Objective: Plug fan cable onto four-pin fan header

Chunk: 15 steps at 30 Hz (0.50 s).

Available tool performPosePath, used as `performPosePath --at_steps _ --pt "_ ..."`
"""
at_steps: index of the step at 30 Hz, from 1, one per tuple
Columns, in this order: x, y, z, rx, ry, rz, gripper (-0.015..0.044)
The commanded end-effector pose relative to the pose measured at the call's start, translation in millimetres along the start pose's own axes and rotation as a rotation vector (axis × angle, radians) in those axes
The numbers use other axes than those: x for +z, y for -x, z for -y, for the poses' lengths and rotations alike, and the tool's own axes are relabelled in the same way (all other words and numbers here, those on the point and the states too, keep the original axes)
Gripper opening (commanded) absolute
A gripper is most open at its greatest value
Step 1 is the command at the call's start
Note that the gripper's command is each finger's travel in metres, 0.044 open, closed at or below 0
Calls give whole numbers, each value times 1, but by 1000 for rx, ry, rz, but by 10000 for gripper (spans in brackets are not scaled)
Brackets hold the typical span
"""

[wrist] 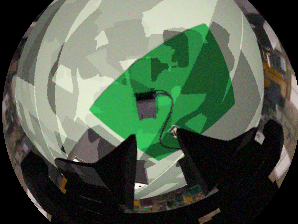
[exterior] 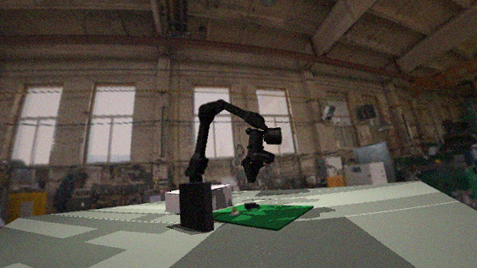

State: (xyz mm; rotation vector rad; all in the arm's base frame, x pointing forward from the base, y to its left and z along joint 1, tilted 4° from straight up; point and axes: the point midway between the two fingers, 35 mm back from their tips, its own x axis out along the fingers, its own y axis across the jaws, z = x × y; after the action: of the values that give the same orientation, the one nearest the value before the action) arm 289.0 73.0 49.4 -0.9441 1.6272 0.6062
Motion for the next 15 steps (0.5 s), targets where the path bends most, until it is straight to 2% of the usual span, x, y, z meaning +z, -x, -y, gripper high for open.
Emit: performPosePath --at_steps 1,6,15 --pt "0 -12 -3 18 7 -13 210" --pt "9 -49 -4 18 7 -13 210" --pt "10 -53 -4 18 7 -13 210"
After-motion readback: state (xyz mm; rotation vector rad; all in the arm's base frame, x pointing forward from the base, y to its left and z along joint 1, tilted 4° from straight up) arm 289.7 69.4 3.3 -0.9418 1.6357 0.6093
